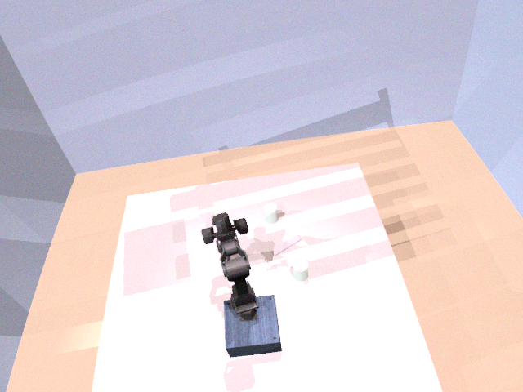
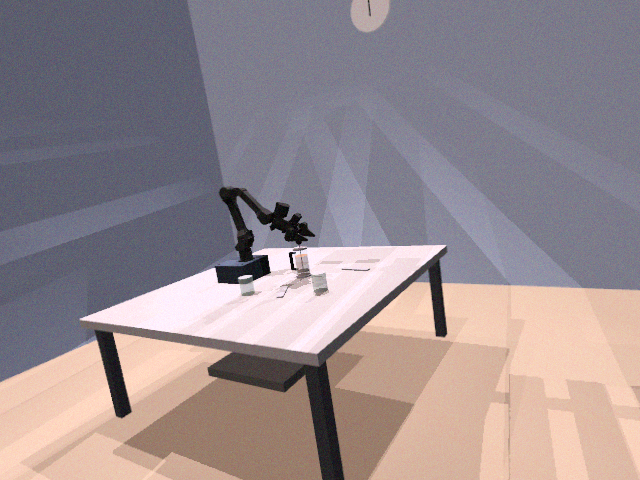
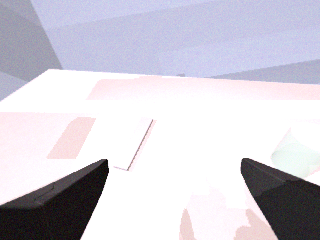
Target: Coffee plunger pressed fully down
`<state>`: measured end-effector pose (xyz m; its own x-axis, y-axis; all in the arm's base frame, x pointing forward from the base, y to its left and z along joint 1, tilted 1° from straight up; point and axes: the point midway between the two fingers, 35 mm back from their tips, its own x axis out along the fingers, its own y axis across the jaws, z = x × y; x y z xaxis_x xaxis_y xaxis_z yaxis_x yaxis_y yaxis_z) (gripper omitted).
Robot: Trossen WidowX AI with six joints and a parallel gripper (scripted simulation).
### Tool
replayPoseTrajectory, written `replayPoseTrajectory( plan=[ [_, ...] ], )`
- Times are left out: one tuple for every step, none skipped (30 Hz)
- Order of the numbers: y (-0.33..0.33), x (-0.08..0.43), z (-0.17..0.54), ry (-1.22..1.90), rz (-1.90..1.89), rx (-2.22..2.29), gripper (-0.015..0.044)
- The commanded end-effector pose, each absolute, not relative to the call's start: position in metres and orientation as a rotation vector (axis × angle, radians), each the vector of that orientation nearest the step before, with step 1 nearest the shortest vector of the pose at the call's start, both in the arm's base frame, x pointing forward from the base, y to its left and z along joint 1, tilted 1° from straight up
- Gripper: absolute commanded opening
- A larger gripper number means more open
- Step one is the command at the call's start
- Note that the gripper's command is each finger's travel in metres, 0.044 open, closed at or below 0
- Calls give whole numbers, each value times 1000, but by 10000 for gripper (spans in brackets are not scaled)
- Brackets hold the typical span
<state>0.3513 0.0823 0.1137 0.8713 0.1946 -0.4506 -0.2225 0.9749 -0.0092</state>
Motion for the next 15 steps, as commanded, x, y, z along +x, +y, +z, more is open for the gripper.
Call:
replayPoseTrajectory(
  plan=[
    [79,350,132,447,205,-71,440],
    [79,347,136,451,207,-72,440],
    [79,343,140,455,208,-72,440],
    [79,338,145,460,210,-72,440],
    [78,332,151,466,213,-73,440],
    [77,324,158,473,215,-73,440],
    [77,316,164,480,218,-74,440],
    [75,308,169,487,221,-75,440],
    [74,301,174,493,223,-75,440],
    [73,295,177,498,224,-76,440],
    [72,289,179,502,225,-76,440],
    [72,286,181,504,226,-76,440],
    [72,285,181,505,226,-76,440],
    [72,285,181,505,226,-76,440],
    [72,285,180,505,226,-76,440]
  ],
)
